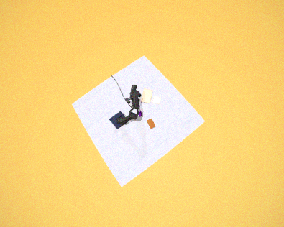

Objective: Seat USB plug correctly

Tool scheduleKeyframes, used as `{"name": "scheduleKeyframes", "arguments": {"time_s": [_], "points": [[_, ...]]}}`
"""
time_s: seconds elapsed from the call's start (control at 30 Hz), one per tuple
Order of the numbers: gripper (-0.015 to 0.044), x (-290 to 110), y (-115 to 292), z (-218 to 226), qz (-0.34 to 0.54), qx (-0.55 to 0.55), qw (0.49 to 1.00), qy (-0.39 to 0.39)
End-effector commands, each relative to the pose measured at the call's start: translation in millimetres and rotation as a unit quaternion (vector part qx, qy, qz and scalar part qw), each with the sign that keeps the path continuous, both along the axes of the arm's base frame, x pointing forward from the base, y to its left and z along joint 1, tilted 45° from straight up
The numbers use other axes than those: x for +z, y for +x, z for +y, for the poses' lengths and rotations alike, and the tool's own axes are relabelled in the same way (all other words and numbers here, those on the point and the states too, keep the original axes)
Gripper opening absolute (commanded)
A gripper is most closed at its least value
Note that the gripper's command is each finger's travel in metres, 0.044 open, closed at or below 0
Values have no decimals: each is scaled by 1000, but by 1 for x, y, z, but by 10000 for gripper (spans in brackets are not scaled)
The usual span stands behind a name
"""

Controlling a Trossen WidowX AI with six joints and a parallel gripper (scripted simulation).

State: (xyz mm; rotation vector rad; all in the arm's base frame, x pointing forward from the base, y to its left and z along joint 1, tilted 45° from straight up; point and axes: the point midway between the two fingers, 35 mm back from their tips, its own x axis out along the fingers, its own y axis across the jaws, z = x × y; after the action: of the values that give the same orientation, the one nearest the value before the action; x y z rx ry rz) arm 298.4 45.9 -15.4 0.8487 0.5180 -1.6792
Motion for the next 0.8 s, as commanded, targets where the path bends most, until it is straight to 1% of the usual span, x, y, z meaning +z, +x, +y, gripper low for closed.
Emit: {"name": "scheduleKeyframes", "arguments": {"time_s": [0.0, 0.77], "points": [[0, -1, 0, 0, 1, 0, 1000, 3], [0, -4, 0, -1, -2, 1, 1000, 12]]}}
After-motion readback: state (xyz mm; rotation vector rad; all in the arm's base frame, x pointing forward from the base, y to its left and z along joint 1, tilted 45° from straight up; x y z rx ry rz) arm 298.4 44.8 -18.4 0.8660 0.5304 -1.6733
